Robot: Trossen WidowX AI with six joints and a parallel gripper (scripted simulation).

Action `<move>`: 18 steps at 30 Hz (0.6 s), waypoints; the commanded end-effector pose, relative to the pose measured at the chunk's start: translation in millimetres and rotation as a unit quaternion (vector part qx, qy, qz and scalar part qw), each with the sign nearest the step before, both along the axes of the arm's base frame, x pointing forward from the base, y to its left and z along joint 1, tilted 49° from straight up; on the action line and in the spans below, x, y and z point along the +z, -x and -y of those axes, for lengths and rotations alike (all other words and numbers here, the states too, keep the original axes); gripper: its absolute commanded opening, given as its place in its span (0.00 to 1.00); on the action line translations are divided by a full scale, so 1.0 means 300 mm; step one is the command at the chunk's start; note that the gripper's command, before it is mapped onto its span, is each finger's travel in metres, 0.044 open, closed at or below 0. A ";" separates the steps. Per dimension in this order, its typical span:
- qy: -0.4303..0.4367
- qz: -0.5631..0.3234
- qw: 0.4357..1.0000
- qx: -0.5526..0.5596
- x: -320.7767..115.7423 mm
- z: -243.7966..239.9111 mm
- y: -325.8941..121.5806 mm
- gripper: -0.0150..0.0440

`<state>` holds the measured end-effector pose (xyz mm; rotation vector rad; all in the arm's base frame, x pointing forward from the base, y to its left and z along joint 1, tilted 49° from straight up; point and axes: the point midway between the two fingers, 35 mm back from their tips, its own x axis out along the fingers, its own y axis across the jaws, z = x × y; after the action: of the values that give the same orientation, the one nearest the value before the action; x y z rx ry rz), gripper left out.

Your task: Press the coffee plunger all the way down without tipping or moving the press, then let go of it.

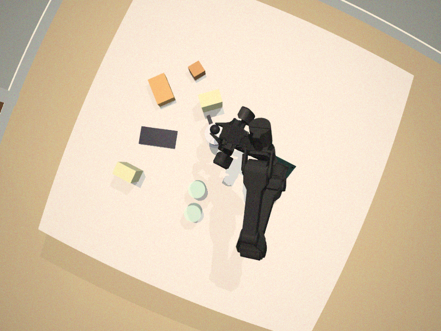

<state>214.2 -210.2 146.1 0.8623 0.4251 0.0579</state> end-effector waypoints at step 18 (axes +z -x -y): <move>0.002 -0.002 1.000 0.000 -0.050 -0.044 -0.017 0.47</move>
<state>217.6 -204.7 139.2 0.8565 0.4070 0.0547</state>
